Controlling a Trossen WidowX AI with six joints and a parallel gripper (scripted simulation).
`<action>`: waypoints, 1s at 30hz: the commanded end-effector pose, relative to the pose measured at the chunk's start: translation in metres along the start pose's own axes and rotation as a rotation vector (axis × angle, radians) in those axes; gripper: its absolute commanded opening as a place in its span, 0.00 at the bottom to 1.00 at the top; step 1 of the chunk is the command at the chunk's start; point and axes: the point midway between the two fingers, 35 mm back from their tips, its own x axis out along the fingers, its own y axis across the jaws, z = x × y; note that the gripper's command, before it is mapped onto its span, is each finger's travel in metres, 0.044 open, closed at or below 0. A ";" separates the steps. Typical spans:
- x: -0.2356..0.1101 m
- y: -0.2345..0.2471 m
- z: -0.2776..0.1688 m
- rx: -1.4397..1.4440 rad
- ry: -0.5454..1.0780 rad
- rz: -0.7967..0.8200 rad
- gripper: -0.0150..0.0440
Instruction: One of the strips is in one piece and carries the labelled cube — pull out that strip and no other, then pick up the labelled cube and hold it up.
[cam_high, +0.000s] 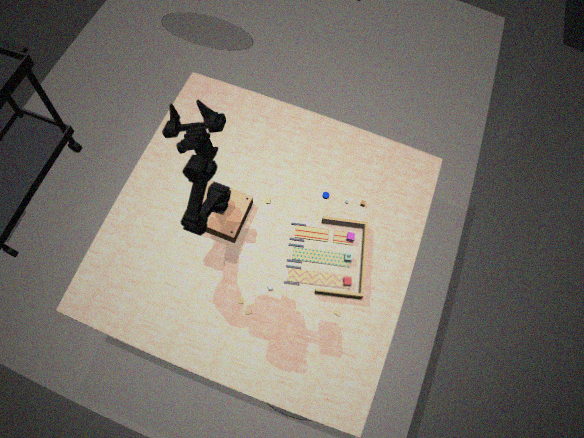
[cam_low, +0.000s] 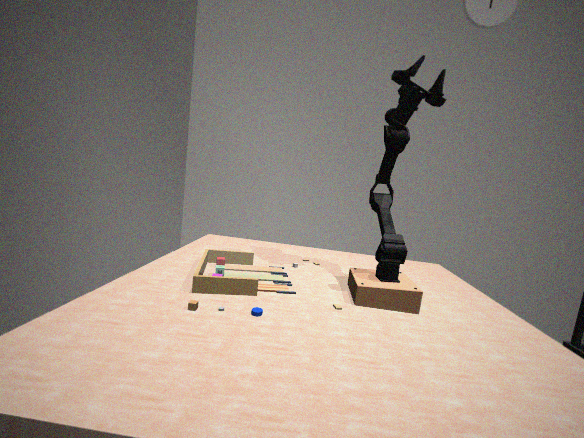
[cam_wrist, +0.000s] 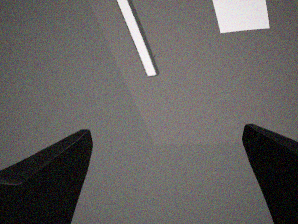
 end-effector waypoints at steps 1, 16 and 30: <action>-0.001 -0.019 -0.056 -0.055 0.151 -0.095 0.93; -0.123 -0.148 -0.212 -0.328 0.734 -0.623 0.93; -0.345 -0.236 -0.206 -0.512 1.154 -1.274 0.93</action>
